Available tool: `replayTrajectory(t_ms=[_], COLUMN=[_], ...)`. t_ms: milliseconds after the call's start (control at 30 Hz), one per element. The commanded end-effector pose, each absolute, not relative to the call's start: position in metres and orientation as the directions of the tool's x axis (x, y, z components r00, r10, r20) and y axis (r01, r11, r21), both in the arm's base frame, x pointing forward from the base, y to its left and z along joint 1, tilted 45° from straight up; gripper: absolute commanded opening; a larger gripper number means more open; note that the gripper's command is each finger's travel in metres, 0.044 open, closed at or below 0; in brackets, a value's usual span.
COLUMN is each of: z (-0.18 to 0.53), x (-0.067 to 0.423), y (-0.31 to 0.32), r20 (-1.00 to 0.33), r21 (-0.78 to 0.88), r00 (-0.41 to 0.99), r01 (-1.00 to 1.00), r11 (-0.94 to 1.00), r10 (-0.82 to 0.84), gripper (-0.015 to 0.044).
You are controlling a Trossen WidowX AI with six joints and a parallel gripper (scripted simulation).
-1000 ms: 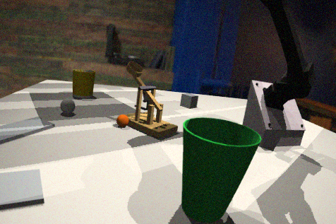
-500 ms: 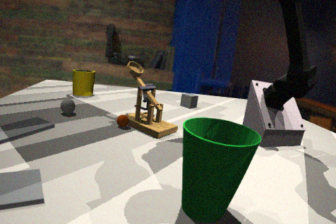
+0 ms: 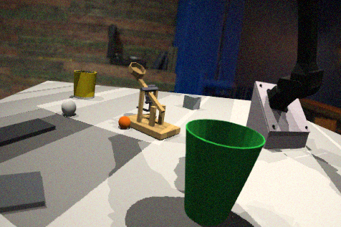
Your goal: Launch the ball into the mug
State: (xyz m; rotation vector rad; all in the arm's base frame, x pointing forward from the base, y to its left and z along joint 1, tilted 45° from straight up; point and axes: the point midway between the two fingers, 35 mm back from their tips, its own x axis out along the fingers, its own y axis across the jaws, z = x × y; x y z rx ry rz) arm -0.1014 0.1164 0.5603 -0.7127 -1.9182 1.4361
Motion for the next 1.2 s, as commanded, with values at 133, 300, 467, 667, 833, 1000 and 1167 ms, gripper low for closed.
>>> replayTrajectory(t_ms=[133,300,467,667,833,1000,1167], z=[0.549,0.541,0.533,0.524,0.515,0.506,0.496], x=[-0.102,-0.097,-0.090,-0.079,-0.068,-0.054,-0.039], y=[0.152,0.173,0.194,0.217,0.235,0.252,0.269], r20=[0.093,0.053,0.013,-0.033,-0.070,-0.108,-0.146], r21=[-0.988,-0.996,-1.000,-0.998,-0.992,-0.981,-0.966], r00=[-0.592,-0.544,-0.493,-0.432,-0.380,-0.327,-0.273], r01=[0.044,0.028,0.004,-0.034,-0.072,-0.116,-0.167], r11=[0.147,0.081,0.017,-0.053,-0.105,-0.154,-0.196], r10=[0.800,0.837,0.870,0.901,0.922,0.939,0.951], gripper=[0.0440,0.0440,0.0440,0.0440,0.0440,0.0440,0.0440])
